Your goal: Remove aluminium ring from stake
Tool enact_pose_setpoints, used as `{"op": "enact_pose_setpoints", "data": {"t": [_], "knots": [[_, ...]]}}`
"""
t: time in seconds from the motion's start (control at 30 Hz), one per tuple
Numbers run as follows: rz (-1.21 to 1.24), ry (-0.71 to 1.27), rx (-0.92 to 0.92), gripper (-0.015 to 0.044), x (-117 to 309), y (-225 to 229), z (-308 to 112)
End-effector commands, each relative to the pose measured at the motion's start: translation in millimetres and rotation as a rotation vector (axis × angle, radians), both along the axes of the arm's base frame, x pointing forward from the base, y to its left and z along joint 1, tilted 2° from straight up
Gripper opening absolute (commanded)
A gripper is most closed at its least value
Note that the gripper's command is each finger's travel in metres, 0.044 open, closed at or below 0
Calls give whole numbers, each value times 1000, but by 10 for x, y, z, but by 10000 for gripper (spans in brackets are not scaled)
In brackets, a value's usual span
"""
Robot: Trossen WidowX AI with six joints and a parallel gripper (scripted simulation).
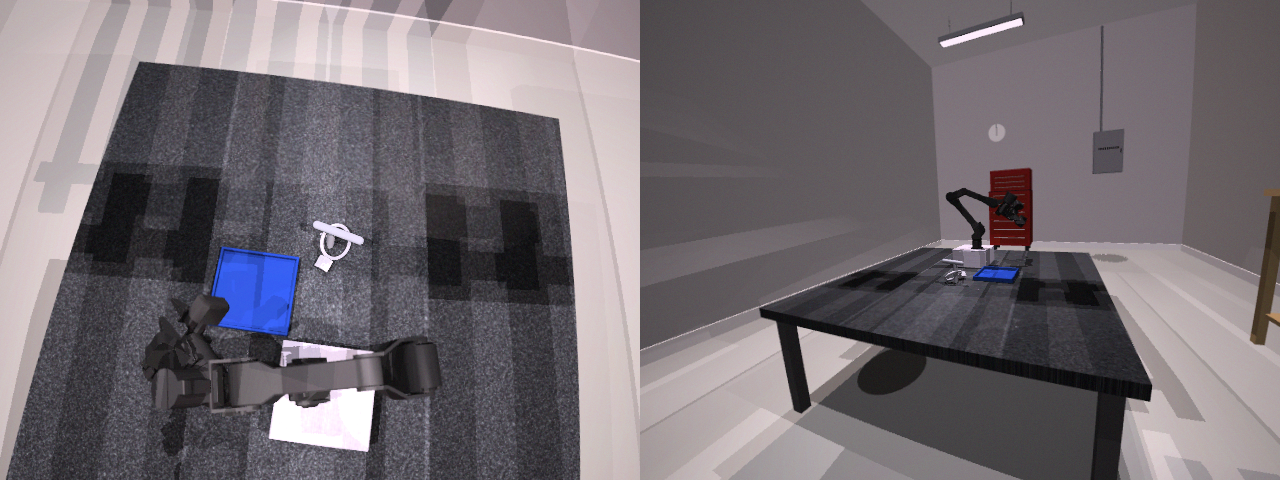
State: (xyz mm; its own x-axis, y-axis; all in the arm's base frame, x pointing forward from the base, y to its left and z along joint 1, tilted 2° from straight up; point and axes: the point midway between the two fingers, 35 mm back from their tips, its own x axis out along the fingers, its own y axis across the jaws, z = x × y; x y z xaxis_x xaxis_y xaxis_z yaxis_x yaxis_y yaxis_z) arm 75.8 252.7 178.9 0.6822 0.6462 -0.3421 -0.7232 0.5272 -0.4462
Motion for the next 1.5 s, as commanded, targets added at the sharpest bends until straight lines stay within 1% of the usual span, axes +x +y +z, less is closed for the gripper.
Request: {"op": "enact_pose_setpoints", "data": {"t": [0.0,0.37,0.8,1.13,1.47], "knots": [[-80,38,-26,200,225,-27,-157],[-318,160,-85,200,862,-279,-580],[-621,359,-73,200,1467,-846,-1076],[-865,530,-11,200,1747,-1422,-1446],[-1113,705,101,200,1830,-2040,-1794]]}}
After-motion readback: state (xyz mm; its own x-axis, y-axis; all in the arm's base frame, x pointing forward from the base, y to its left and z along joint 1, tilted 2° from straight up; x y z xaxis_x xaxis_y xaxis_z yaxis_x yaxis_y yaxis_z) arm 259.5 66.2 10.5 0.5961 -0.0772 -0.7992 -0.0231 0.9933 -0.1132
